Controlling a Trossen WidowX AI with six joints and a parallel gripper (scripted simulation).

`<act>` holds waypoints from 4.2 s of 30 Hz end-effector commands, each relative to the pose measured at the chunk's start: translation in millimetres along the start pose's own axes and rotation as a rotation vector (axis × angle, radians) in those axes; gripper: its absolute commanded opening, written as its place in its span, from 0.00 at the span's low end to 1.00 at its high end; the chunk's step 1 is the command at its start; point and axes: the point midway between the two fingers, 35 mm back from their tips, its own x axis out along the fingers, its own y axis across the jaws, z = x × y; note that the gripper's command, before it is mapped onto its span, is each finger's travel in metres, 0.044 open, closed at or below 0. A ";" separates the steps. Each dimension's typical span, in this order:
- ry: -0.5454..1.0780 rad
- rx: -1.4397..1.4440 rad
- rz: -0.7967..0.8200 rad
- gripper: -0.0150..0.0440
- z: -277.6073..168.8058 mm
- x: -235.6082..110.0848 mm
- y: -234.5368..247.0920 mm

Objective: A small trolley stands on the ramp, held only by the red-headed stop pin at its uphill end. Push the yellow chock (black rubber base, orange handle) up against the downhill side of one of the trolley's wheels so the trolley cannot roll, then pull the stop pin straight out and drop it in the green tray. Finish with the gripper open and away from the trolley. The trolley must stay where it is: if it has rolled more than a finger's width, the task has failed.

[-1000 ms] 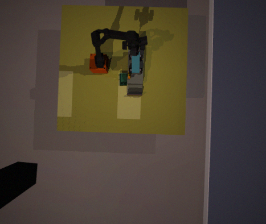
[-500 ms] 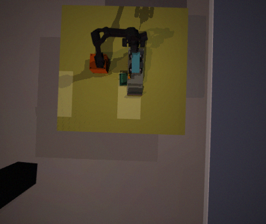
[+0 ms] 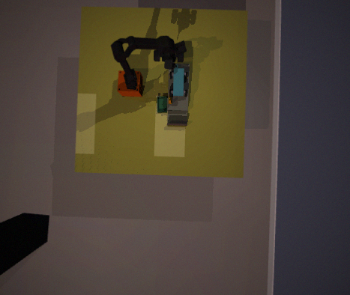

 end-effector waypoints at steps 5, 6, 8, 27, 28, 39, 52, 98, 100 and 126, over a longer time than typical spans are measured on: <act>0.000 0.000 0.009 0.25 -1.4 -2.2 -29.3; 0.000 0.000 0.008 0.25 -1.6 -2.4 -32.9; 0.000 0.001 0.008 0.25 -1.7 -2.8 -36.7; -0.006 0.000 0.008 0.25 54.1 -7.3 -34.6; -0.007 0.000 0.008 0.25 57.8 -7.7 -34.5; -0.011 0.000 0.008 0.25 98.2 -14.3 -33.1; -0.016 0.000 0.008 0.25 145.4 -22.5 -33.2; -0.085 0.316 0.035 0.25 268.4 -43.2 -39.2; -0.096 0.377 0.041 0.25 268.0 -43.1 -39.2; -0.215 1.161 0.159 0.25 262.6 -41.9 -38.8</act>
